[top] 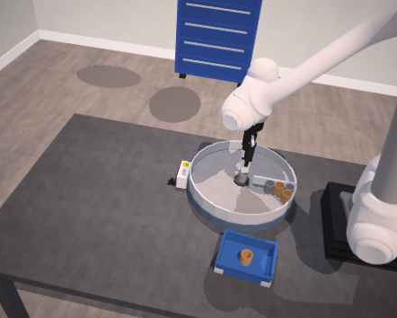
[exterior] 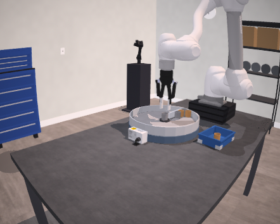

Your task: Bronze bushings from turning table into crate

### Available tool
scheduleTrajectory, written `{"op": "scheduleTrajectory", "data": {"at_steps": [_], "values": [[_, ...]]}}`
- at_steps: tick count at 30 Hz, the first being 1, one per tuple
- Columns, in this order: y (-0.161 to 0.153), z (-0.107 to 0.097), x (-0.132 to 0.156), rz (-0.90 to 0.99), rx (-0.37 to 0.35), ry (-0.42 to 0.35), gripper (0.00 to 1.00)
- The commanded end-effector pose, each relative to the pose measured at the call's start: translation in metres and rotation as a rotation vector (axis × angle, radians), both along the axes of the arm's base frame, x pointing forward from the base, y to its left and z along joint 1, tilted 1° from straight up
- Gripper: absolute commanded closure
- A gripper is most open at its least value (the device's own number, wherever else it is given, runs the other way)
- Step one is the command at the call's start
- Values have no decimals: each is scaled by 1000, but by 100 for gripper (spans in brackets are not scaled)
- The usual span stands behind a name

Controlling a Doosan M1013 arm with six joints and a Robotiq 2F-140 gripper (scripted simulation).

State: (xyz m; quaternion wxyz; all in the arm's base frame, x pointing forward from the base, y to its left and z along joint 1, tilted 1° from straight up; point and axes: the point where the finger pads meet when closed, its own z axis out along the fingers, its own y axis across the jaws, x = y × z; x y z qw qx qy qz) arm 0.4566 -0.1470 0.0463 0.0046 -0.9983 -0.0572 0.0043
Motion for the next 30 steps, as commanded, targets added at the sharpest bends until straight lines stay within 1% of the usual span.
{"op": "scheduleTrajectory", "data": {"at_steps": [1, 8, 14, 21, 23, 30], "values": [[-1, 4, 0, 1, 0, -1, 90], [0, 4, -1, -14, 0, -1, 90], [3, 3, -10, -101, -1, -1, 90], [14, 3, -32, -319, -3, 1, 90], [14, 3, -32, -319, -3, 1, 90], [29, 3, -65, -638, -5, 4, 90]]}}
